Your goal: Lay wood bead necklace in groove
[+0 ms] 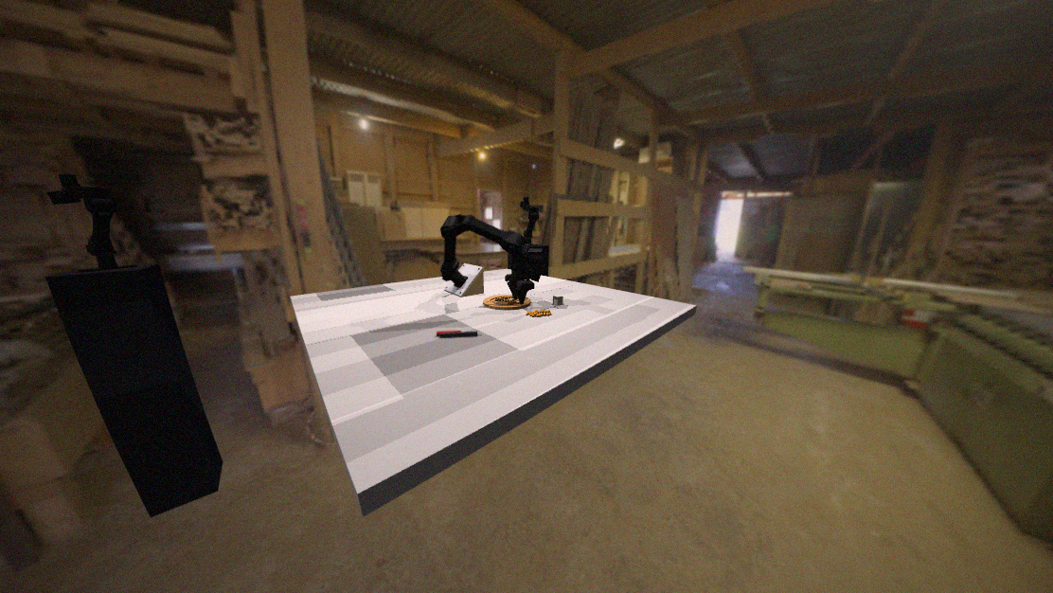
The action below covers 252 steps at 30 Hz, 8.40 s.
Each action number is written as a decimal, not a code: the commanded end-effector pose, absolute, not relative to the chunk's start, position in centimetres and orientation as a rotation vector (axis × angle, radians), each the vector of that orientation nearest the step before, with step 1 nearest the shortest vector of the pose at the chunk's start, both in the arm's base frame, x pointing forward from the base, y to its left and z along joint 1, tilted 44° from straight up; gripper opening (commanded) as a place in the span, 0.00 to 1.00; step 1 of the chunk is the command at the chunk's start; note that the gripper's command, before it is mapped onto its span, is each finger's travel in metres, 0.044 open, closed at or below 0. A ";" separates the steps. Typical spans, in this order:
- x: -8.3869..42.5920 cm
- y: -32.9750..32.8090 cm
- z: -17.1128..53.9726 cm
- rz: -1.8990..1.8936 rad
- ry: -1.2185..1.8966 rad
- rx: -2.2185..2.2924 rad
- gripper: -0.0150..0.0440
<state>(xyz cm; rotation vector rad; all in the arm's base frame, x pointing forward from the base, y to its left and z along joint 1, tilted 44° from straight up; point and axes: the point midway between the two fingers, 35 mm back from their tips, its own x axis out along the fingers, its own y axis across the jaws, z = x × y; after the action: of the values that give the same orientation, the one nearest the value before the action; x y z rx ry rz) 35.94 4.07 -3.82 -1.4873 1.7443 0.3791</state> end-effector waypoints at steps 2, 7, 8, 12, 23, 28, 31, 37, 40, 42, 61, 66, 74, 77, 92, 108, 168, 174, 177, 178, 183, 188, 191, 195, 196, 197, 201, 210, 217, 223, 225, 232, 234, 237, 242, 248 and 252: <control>35.9 4.1 -3.7 0.379 1.747 -1.488 1.00; 35.9 4.4 -3.4 0.375 1.744 -1.491 1.00; 35.9 4.4 -3.4 0.375 1.744 -1.491 1.00; 35.9 4.4 -3.4 0.375 1.744 -1.491 1.00; 35.5 4.8 -3.5 0.389 1.744 -1.500 0.91; 32.5 7.3 -4.0 0.491 1.744 -1.567 0.69; 30.6 8.6 -4.2 0.551 1.745 -1.610 0.56; 28.2 9.8 -4.4 0.618 1.747 -1.660 0.46; 28.2 9.3 -4.9 0.617 1.747 -1.660 0.46; 28.2 8.8 -5.5 0.617 1.747 -1.661 0.46; 28.3 7.7 -6.7 0.615 1.744 -1.661 0.46; 28.2 7.1 -7.2 0.616 1.747 -1.661 0.46; 28.2 7.3 -7.2 0.618 1.746 -1.655 0.25; 28.2 7.3 -7.2 0.618 1.746 -1.655 0.25; 28.2 7.3 -7.2 0.618 1.746 -1.655 0.25; 28.2 7.3 -7.2 0.618 1.746 -1.655 0.25; 27.2 8.2 -7.3 0.617 1.747 -1.661 1.00; 27.3 8.4 -6.9 0.626 1.747 -1.667 0.91; 27.4 9.3 -5.2 0.669 1.744 -1.696 0.78; 27.4 9.5 -4.7 0.681 1.744 -1.704 0.73; 27.4 9.4 -4.6 0.690 1.743 -1.710 0.51; 27.6 9.2 -4.9 0.685 1.731 -1.709 0.46; 27.6 9.1 -5.0 0.685 1.732 -1.709 0.46; 27.6 8.7 -5.4 0.686 1.734 -1.709 0.46; 27.5 8.6 -5.5 0.686 1.735 -1.709 0.46; 27.5 8.5 -5.6 0.686 1.735 -1.709 0.46; 27.5 8.0 -6.1 0.687 1.738 -1.710 0.46; 27.4 6.9 -7.1 0.688 1.744 -1.711 0.46; 27.4 7.1 -7.1 0.691 1.743 -1.704 0.28; 27.4 7.1 -7.1 0.691 1.743 -1.704 0.25; 27.4 7.1 -7.1 0.691 1.743 -1.704 0.25; 27.4 7.1 -7.1 0.691 1.743 -1.704 0.25; 27.4 7.1 -7.1 0.691 1.743 -1.704 0.25; 27.4 7.1 -7.1 0.691 1.743 -1.704 0.25; 27.4 7.1 -7.1 0.691 1.743 -1.704 0.25; 27.4 7.1 -7.1 0.691 1.743 -1.704 0.25; 27.4 7.1 -7.1 0.691 1.743 -1.704 0.25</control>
<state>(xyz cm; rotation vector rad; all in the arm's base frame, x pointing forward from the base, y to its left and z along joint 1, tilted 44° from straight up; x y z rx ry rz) 27.39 7.07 -7.07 -1.7044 1.7430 0.6907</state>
